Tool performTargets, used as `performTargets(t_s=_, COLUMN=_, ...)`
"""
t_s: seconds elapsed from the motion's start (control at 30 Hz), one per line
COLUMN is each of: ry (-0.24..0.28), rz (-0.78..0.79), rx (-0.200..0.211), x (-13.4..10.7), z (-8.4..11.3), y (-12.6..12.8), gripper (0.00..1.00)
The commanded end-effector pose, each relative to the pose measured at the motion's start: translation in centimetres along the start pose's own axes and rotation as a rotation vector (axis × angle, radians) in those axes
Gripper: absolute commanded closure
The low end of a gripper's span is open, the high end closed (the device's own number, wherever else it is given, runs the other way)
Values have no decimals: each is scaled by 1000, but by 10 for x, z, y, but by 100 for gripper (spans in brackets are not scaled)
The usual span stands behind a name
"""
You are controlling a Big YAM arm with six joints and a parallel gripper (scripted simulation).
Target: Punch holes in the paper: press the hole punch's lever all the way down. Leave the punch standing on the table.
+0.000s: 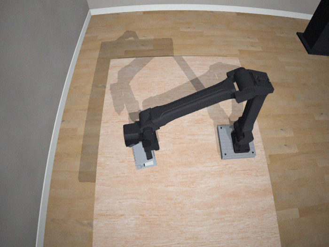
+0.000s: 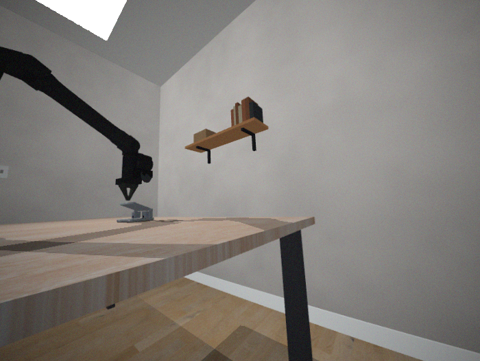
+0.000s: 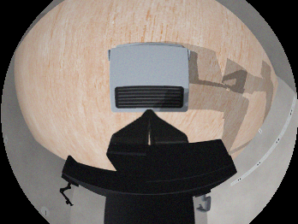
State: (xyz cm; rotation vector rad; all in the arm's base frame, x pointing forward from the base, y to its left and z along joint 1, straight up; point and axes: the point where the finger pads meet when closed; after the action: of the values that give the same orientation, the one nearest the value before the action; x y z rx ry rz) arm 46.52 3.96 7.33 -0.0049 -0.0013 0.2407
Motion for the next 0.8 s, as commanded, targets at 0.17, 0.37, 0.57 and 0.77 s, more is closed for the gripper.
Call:
performTargets(t_s=0.17, ry=-24, rz=12, rx=-5, x=11, z=6, y=5, gripper=100)
performTargets(t_s=0.37, ry=-25, rz=12, rx=-5, x=11, z=7, y=5, gripper=100)
performTargets(t_s=0.57, ry=-26, rz=12, rx=-5, x=11, z=7, y=5, gripper=100)
performTargets(t_s=0.77, ry=-26, rz=12, rx=-5, x=11, z=7, y=5, gripper=100)
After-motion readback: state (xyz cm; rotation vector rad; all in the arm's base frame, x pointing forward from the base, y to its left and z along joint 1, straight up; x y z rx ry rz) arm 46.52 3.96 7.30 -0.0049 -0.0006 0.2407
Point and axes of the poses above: the point where the finger pads meet when closed, its own z axis back along the fingers, its own y axis across the jaws, x = y × z, and after that the axes turned 3 degrees about z, right-handed
